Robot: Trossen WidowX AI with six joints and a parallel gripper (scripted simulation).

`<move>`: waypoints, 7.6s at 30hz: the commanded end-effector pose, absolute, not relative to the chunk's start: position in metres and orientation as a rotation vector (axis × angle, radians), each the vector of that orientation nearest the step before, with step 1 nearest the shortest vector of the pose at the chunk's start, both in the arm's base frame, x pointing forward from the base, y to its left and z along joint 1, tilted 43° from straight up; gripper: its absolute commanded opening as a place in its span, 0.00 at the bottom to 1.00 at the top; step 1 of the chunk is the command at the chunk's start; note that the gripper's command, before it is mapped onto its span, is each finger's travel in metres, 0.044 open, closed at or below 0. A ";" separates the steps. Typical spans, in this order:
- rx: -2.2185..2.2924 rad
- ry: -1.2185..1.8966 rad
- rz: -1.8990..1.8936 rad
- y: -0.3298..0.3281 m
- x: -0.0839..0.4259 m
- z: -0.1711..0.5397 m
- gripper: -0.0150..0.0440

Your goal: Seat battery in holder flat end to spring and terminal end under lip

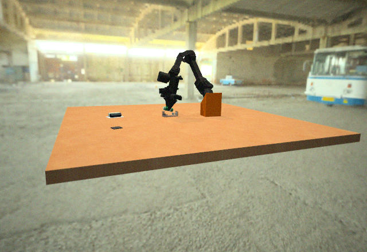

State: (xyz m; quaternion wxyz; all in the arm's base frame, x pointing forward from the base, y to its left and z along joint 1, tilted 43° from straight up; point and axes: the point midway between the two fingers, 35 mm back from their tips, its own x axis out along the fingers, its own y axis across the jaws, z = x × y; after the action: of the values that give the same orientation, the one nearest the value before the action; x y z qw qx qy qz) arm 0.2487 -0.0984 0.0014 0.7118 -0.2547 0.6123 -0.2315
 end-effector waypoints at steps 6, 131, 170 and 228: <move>-0.565 1.309 -0.489 -0.101 0.248 -0.001 0.39; -0.470 1.458 -0.477 -0.116 0.226 -0.019 0.39; -0.400 1.655 -0.542 -0.121 0.232 -0.016 0.39; -0.396 1.653 -0.540 -0.122 0.248 -0.016 0.52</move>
State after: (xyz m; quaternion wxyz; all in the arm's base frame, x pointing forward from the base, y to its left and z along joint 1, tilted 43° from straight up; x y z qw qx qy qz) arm 0.2475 -0.1220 -0.0155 0.6281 -0.1723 0.7213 -0.2357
